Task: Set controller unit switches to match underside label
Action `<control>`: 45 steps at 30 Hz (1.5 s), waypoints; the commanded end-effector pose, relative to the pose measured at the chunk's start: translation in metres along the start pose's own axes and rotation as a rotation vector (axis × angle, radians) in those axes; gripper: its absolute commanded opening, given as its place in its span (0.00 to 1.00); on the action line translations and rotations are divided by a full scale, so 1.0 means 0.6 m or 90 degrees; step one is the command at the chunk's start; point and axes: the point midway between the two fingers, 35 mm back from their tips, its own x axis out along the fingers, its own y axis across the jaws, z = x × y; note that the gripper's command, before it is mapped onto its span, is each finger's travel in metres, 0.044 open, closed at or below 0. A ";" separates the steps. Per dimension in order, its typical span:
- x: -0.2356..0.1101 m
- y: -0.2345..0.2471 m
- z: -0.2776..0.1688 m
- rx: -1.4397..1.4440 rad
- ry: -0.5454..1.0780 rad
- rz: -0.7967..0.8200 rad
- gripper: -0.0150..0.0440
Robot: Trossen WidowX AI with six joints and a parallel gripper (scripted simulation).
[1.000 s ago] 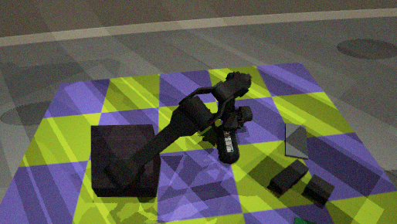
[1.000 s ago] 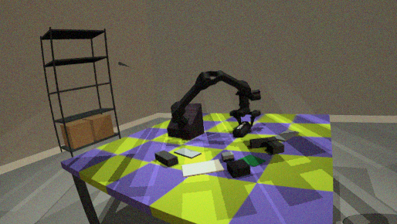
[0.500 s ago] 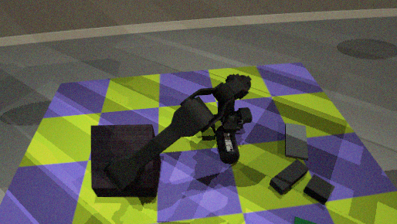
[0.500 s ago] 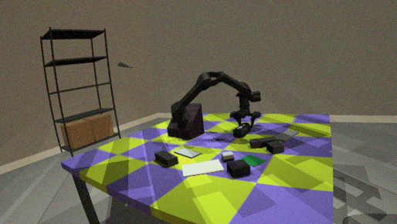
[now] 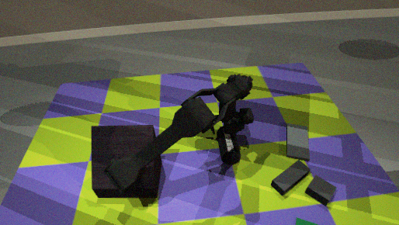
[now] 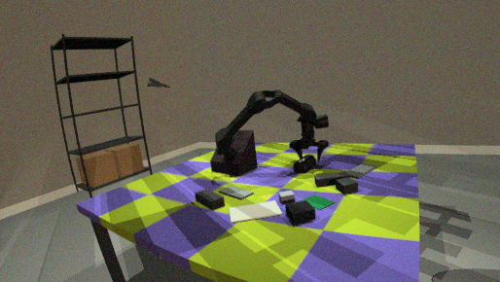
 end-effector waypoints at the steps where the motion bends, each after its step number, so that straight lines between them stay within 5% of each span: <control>1: -0.002 0.000 0.003 0.000 0.000 0.000 1.00; 8: -0.066 0.000 0.099 -0.001 -0.002 -0.001 1.00; 32: -0.066 0.000 0.099 -0.001 -0.002 -0.001 1.00; 45: -0.099 -0.024 0.112 -0.511 -0.037 0.078 0.42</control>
